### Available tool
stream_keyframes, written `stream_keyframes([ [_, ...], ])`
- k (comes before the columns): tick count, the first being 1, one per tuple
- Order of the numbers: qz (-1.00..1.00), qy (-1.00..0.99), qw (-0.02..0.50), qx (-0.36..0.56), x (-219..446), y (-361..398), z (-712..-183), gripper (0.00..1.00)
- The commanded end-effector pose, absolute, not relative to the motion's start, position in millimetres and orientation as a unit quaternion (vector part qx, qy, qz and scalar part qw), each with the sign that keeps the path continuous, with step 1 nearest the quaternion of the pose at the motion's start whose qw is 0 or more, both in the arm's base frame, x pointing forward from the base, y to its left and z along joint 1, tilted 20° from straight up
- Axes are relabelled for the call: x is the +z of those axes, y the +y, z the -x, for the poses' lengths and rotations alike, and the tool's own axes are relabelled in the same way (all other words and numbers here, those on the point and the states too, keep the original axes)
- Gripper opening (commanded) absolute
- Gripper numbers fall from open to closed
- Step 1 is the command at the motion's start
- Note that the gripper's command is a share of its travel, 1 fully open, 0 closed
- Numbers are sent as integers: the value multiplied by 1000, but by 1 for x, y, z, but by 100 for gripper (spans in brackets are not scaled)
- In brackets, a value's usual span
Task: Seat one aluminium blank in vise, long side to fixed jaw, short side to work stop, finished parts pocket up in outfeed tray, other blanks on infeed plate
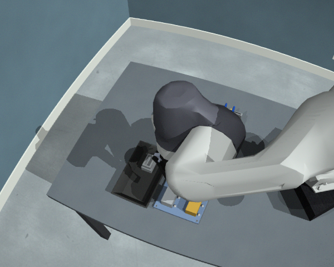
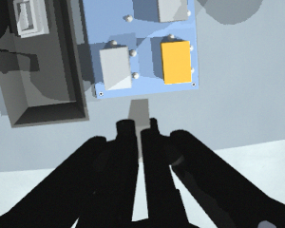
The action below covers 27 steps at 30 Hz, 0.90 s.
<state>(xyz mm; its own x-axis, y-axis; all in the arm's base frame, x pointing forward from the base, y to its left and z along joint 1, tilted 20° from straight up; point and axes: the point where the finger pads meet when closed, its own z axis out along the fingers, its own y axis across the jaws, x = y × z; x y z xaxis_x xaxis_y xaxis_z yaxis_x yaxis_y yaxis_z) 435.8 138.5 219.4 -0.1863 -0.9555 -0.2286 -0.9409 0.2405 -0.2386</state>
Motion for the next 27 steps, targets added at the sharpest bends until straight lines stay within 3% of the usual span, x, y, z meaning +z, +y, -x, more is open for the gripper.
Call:
stream_keyframes([
  [1,613,772,168,-23,221,138,-437,0],
  [27,613,772,168,-23,193,143,-446,0],
])
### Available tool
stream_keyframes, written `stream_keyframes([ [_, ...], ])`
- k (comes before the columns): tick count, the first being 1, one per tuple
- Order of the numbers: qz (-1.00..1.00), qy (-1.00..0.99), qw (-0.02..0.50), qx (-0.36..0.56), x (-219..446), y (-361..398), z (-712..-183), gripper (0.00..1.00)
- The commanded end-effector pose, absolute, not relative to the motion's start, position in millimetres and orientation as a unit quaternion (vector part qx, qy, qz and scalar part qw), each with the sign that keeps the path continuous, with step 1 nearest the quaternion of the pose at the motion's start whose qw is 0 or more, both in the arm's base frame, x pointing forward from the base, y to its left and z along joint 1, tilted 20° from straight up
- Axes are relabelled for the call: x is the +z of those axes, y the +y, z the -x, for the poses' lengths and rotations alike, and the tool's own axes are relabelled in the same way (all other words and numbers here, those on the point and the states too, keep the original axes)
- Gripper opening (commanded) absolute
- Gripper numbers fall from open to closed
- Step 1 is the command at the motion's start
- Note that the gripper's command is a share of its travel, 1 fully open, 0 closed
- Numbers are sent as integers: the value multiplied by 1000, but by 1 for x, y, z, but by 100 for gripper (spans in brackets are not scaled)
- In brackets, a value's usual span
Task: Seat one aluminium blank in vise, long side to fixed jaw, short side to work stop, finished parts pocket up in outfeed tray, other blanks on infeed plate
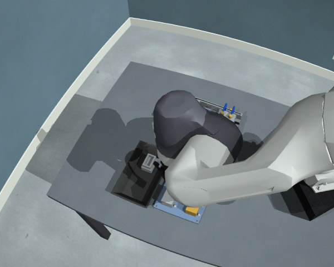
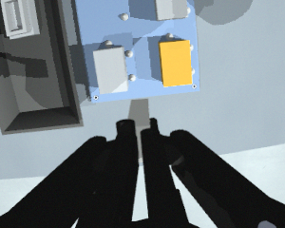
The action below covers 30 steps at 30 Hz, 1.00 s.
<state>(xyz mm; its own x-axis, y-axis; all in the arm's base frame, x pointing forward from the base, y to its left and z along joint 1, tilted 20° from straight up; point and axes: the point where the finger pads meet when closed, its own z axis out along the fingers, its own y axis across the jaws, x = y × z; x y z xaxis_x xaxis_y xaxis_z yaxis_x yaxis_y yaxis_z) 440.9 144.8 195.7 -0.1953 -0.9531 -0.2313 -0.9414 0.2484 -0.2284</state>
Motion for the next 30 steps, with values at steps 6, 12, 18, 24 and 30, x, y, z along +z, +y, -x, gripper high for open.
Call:
stream_keyframes([
  [6,613,772,168,-23,181,146,-450,0],
  [12,613,772,168,-23,171,147,-453,0],
  [18,613,772,168,-23,165,149,-455,0],
  [24,613,772,168,-23,159,150,-457,0],
  [30,613,772,168,-23,156,150,-457,0],
])
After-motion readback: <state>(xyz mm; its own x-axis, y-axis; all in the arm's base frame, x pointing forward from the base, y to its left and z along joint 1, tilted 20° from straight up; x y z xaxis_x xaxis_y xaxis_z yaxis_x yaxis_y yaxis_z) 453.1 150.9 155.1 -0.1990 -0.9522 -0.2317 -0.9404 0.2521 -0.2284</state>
